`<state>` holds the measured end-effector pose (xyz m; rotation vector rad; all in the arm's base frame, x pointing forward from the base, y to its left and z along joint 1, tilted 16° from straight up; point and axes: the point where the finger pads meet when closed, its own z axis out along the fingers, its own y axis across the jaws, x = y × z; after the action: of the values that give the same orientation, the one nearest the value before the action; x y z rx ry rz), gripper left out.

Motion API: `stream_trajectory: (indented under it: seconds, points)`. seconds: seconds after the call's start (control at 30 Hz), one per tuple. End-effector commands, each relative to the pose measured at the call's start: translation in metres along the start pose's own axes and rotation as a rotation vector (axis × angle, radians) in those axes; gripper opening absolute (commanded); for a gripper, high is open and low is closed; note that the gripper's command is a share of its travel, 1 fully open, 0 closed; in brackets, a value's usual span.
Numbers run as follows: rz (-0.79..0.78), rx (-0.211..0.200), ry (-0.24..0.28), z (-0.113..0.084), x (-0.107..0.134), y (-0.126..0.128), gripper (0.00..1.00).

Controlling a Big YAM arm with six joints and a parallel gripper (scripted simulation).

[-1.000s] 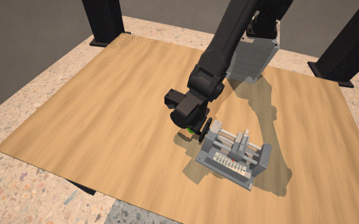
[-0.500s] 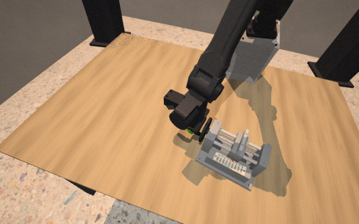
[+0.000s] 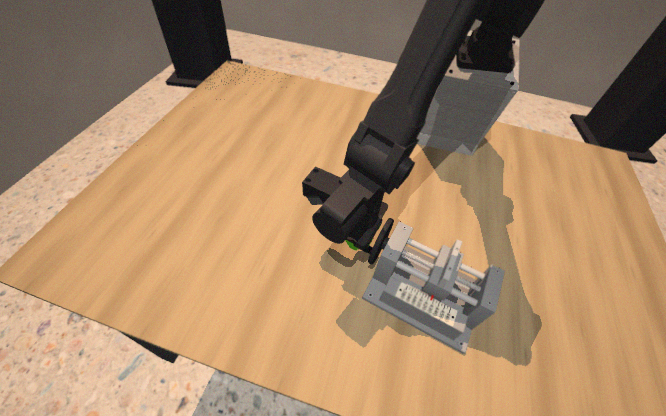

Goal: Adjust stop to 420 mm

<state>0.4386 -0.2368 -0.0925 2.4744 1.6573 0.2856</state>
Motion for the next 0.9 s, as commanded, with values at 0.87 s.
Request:
stream_trajectory:
  seconds: [0.87]
  points:
    - [-0.010, -0.103, -0.009, -0.041, 0.006, 0.063, 0.06]
